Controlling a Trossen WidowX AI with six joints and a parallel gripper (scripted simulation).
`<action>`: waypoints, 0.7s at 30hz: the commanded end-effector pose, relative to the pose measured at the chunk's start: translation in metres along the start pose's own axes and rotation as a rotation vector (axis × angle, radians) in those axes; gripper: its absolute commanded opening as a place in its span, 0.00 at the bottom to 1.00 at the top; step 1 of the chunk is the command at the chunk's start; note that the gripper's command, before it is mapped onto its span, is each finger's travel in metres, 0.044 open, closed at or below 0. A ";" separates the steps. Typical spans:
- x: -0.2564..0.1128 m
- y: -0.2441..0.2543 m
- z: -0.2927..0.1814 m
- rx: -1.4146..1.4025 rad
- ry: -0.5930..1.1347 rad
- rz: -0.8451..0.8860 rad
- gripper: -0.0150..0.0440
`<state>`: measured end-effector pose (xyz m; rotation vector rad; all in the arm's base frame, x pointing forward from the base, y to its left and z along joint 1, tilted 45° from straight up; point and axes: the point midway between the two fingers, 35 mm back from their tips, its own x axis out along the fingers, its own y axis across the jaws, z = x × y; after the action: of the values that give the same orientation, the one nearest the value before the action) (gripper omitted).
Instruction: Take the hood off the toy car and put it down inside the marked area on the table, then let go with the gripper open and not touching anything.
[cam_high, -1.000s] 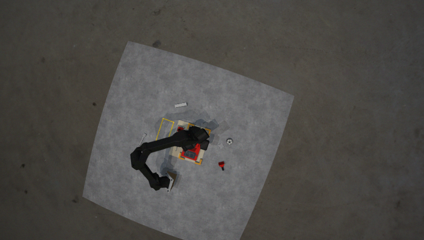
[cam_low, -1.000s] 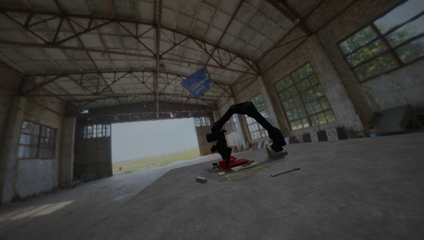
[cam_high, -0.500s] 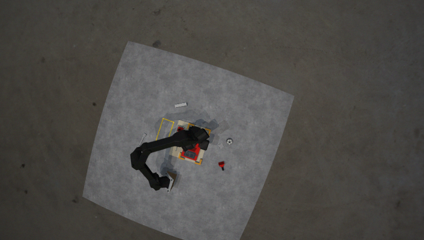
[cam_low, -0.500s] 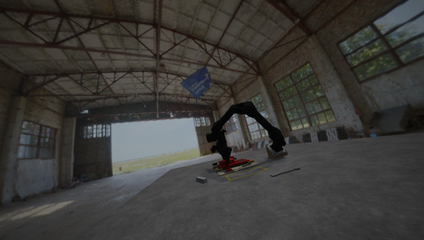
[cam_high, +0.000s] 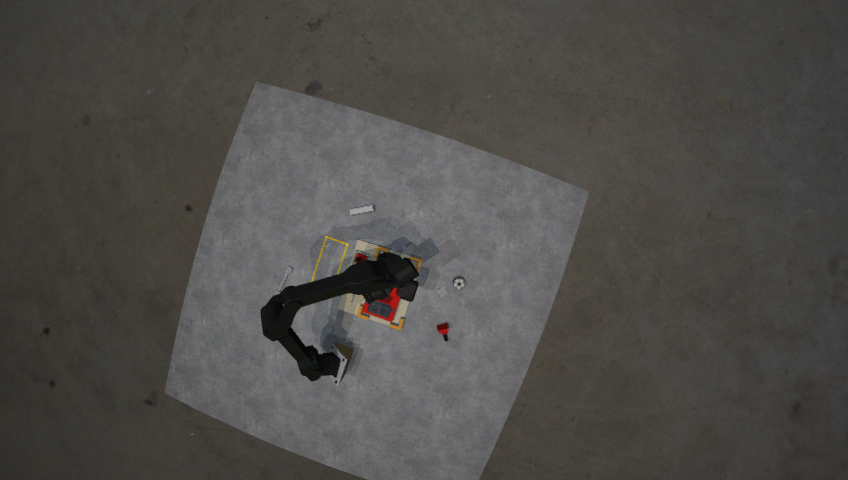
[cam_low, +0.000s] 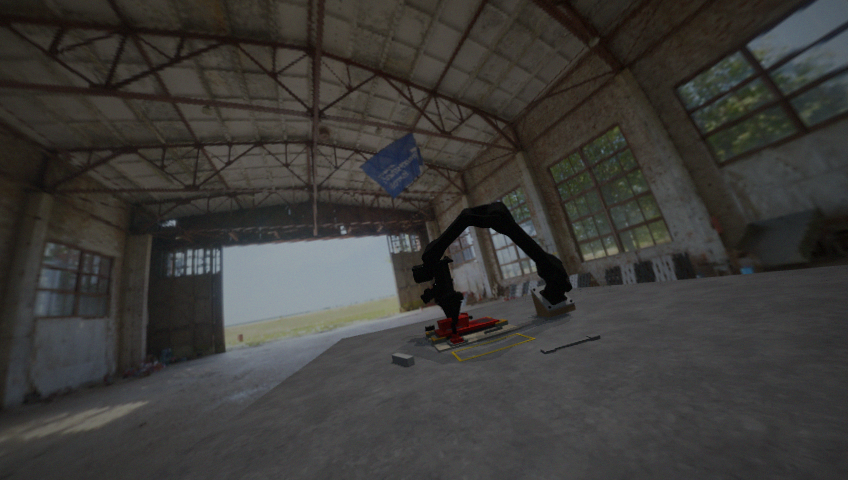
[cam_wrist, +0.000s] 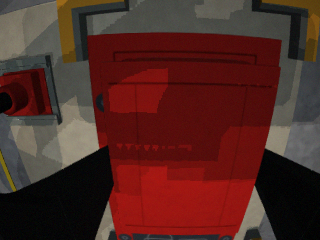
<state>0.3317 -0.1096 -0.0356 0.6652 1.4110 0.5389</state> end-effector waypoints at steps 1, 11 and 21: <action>-0.005 -0.001 0.001 -0.006 -0.002 -0.005 0.25; -0.012 -0.001 0.001 -0.005 -0.002 -0.005 0.25; -0.018 -0.001 0.001 -0.005 -0.002 -0.005 0.25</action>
<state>0.3298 -0.1190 -0.0260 0.6680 1.4131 0.5384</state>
